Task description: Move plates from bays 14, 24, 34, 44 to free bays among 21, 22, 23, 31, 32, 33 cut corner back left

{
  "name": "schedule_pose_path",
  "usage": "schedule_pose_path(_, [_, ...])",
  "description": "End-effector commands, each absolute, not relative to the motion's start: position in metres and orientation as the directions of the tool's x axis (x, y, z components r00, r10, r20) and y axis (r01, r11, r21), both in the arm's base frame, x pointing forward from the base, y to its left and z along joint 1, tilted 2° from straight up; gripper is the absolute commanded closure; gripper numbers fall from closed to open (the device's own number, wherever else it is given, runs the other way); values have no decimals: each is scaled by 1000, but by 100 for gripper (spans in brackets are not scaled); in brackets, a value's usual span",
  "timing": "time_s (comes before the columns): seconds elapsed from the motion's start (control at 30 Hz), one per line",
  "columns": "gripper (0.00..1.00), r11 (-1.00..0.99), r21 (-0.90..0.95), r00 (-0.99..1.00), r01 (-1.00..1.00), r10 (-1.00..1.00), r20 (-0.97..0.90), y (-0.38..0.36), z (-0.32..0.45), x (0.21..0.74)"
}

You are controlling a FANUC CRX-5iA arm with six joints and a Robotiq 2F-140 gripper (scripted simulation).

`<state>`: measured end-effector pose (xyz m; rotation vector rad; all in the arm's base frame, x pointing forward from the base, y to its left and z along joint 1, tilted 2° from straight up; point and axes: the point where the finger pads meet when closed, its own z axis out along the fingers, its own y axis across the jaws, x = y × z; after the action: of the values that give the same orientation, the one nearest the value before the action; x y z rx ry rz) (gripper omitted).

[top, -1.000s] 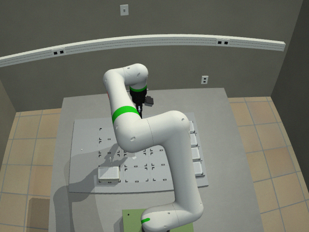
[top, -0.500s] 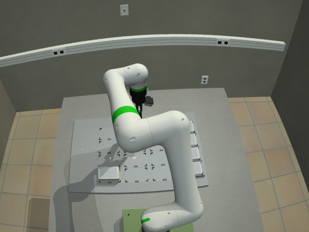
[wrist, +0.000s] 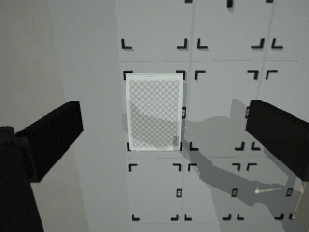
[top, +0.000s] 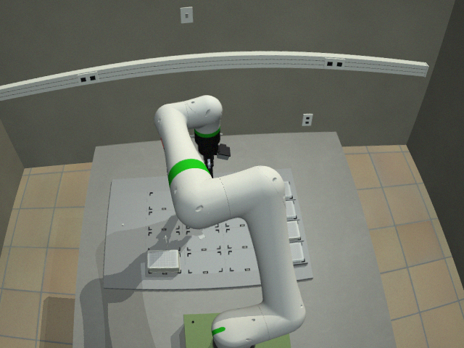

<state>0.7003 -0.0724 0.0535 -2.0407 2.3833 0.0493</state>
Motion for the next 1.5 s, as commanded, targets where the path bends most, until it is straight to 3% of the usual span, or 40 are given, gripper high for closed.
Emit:
schedule_pose_path(0.0, [0, 154, 19, -154, -988, -988, -23, -73, 55, 701])
schedule_pose_path(0.33, [0, 154, 19, -154, -988, -988, -23, -73, 55, 701])
schedule_pose_path(0.37, [30, 154, 19, -154, -988, -988, -23, -75, 55, 698])
schedule_pose_path(1.47, [30, 154, 19, -154, -988, -988, -23, -157, 39, 617])
